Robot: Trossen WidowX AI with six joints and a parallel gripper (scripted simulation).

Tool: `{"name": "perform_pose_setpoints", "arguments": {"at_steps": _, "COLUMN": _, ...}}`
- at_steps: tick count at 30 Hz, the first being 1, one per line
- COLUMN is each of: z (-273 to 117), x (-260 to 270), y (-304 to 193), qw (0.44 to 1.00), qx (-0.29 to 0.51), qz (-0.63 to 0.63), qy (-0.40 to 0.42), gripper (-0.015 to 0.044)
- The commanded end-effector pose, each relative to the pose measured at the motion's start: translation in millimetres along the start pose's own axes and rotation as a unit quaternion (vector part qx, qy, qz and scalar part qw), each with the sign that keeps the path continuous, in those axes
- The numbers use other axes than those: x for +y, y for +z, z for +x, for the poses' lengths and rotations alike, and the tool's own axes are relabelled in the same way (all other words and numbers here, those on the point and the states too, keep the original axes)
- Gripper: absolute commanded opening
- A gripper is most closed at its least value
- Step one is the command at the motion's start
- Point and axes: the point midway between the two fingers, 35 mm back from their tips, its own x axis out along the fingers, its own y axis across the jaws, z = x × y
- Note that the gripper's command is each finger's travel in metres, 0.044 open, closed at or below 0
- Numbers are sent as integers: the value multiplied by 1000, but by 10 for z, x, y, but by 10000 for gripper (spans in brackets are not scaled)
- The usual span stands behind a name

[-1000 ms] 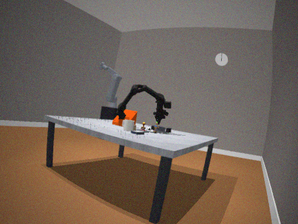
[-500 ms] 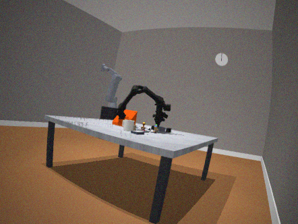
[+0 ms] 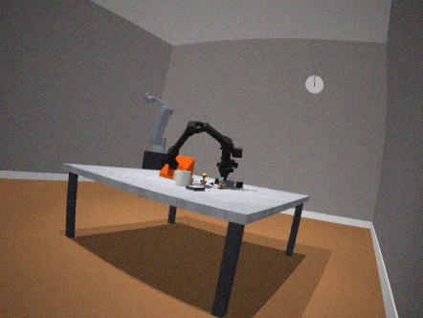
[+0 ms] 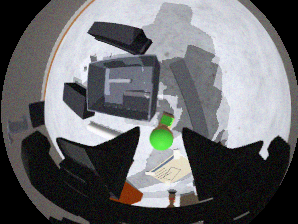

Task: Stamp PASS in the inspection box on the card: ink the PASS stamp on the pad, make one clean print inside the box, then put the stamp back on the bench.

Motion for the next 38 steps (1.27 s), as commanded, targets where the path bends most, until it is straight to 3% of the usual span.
{"name": "perform_pose_setpoints", "arguments": {"at_steps": 1, "z": -190, "x": 16, "y": 60, "qw": 1000, "qx": -3, "qz": 1, "qy": 0, "gripper": 261}}
{"name": "perform_pose_setpoints", "arguments": {"at_steps": 8, "z": -1121, "x": 171, "y": 119, "qw": 1000, "qx": -2, "qz": -2, "qy": 0, "gripper": 261}}
{"name": "perform_pose_setpoints", "arguments": {"at_steps": 38, "z": -1140, "x": 169, "y": 117, "qw": 1000, "qx": -2, "qz": -5, "qy": -2, "gripper": 261}}
